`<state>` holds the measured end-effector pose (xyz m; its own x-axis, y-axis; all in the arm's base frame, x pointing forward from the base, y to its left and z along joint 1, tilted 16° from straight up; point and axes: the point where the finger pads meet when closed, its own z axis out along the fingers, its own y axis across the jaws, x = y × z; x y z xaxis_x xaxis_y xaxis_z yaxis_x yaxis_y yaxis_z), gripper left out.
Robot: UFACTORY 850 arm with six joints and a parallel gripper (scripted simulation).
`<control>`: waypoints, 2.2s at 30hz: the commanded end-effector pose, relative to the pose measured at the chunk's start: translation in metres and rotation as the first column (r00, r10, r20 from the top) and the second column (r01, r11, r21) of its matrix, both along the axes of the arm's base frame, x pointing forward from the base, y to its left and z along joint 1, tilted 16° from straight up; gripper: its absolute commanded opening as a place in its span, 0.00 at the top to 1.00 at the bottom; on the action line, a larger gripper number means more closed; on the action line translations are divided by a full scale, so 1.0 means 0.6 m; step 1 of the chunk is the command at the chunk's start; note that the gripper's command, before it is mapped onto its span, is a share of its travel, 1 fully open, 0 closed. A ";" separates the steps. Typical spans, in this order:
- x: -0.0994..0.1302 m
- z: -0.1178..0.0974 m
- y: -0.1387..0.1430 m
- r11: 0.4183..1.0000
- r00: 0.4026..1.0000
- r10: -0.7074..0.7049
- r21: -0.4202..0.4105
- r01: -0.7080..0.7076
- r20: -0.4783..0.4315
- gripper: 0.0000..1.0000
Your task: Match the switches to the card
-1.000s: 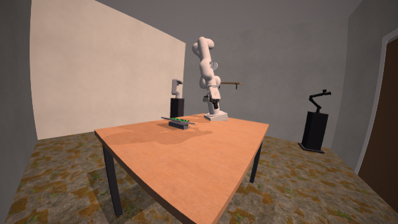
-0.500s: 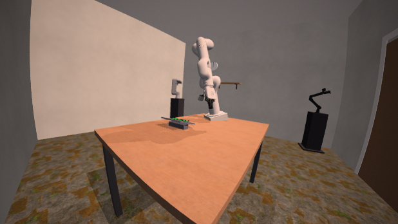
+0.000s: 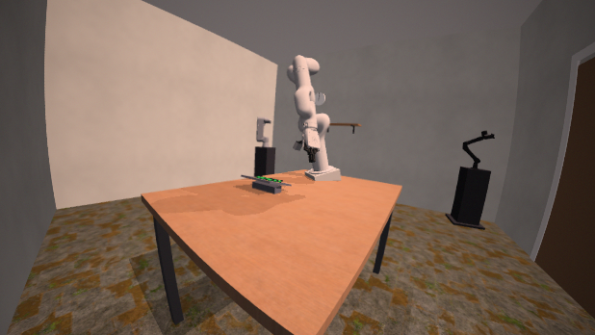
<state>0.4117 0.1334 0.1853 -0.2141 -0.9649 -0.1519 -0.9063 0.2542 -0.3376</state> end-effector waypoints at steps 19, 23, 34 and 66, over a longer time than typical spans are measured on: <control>0.042 0.035 -0.097 0.985 0.993 0.067 -0.163 -0.051 0.093 1.00; 0.051 0.044 -0.119 0.978 0.991 0.083 -0.201 -0.059 0.110 1.00; 0.081 0.084 -0.202 0.934 0.975 0.146 -0.348 -0.080 0.168 1.00; 0.125 0.028 -0.224 0.929 0.973 0.152 -0.362 -0.081 0.173 1.00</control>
